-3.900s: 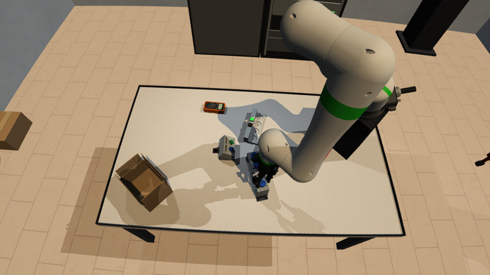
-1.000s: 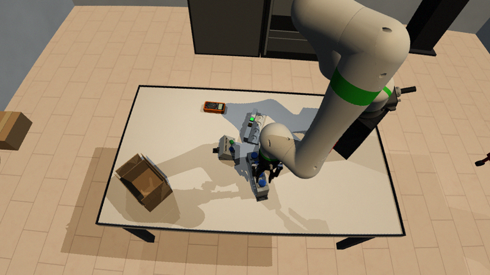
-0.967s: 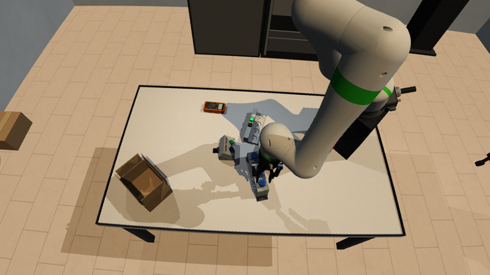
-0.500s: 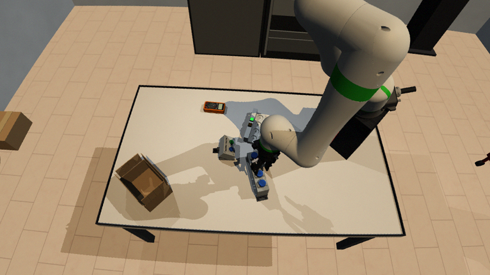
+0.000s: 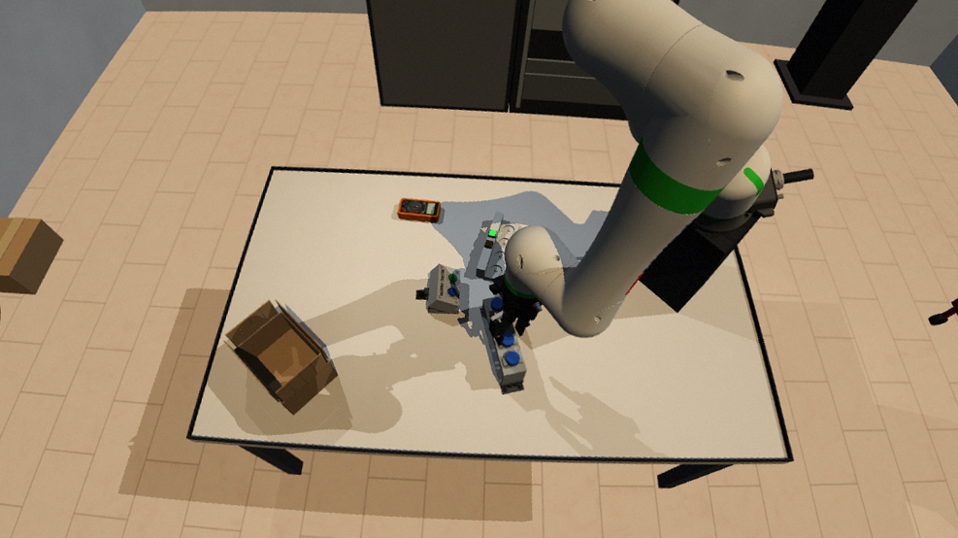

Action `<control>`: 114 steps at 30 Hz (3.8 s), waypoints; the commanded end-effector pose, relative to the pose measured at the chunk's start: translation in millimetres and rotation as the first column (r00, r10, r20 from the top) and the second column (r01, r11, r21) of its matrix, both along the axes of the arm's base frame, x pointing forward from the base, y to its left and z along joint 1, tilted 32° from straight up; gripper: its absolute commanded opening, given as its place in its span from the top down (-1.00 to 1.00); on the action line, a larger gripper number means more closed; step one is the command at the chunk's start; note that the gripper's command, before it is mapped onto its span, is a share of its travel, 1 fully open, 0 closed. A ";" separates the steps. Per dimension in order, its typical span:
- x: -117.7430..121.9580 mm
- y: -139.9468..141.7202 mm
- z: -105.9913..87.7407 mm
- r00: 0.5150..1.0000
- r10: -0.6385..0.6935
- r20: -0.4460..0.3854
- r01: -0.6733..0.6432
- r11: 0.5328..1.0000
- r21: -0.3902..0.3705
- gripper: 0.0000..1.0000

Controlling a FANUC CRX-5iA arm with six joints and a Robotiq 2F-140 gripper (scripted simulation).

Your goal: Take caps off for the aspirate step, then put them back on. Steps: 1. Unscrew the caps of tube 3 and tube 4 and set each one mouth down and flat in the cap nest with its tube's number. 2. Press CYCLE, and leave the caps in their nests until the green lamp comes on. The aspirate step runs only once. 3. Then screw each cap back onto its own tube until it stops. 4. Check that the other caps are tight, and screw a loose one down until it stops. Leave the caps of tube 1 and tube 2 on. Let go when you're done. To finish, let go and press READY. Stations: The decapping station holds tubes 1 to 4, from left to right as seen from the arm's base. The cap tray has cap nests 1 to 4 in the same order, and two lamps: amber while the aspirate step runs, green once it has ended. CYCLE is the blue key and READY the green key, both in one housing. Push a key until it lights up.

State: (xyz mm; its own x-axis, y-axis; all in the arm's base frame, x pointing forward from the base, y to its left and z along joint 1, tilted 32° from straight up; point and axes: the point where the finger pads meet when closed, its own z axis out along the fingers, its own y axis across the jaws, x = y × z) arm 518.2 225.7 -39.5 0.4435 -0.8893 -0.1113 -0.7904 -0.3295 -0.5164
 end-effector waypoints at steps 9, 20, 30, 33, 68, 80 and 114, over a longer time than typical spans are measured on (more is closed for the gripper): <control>8.2 5.2 -13.9 1.000 0.020 -0.020 -0.020 1.000 0.021 0.18; 10.3 6.5 -18.3 1.000 0.020 -0.020 -0.020 1.000 0.021 0.18; 11.8 8.2 -21.6 1.000 0.020 -0.020 -0.020 1.000 0.021 0.18; 12.2 8.5 -22.5 1.000 0.020 -0.020 -0.020 1.000 0.021 0.18; 12.5 8.6 -23.0 0.961 -0.238 -0.143 0.257 0.957 0.134 0.41; 12.6 8.8 -23.4 0.907 -0.361 -0.217 0.400 0.899 0.178 0.41; -5.9 -7.1 16.2 0.907 -0.361 -0.217 0.400 0.899 0.178 0.18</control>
